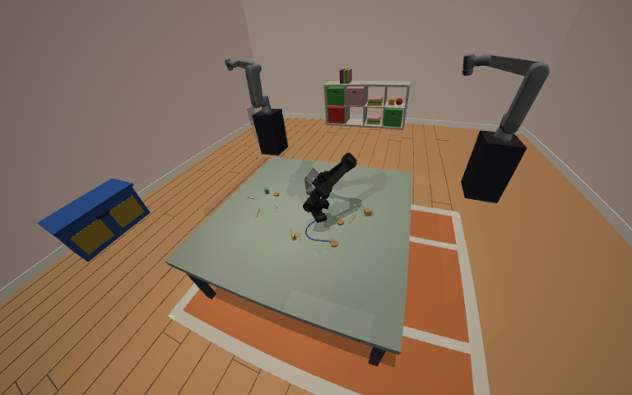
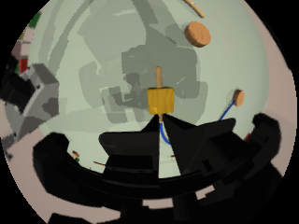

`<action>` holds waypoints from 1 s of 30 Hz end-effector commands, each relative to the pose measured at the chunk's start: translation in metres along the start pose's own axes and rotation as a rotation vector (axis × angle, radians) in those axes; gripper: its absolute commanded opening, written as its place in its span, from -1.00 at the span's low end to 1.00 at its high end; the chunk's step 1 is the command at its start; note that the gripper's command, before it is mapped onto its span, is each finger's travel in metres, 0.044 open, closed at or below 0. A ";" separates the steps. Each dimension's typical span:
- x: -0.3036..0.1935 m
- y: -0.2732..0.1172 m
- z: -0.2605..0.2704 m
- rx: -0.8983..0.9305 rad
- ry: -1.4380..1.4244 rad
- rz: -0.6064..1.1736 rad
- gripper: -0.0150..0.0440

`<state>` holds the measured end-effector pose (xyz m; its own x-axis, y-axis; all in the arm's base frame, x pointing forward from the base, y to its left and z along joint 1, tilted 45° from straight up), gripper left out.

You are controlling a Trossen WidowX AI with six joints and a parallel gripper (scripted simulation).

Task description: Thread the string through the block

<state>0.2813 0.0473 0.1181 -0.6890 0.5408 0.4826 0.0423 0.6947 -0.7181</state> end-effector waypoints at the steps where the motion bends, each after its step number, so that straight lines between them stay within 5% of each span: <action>1: 0.000 0.000 0.000 0.000 0.000 0.000 -0.31; 4: 0.000 0.000 0.000 0.000 0.000 0.000 -0.07; 9: -0.002 -0.010 -0.001 0.002 0.000 0.002 -0.07; 14: -0.002 -0.077 0.000 0.003 0.001 0.003 -0.07; 24: -0.003 -0.075 0.001 -0.005 0.025 0.002 -0.07; 30: 0.006 -0.075 0.000 -0.004 0.531 -0.002 -0.07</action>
<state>0.2785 -0.0051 0.1712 -0.5021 0.6360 0.5860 0.0445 0.6957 -0.7169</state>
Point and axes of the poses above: the point midway between the two fingers, 35 mm back from their tips, its own y axis out along the fingers, its own z axis across the jaws, x = y × z, the point moved 7 cm from there along -y, back along the fingers, and after that the axes turned 1 degree about -y, right-handed, at the moved point
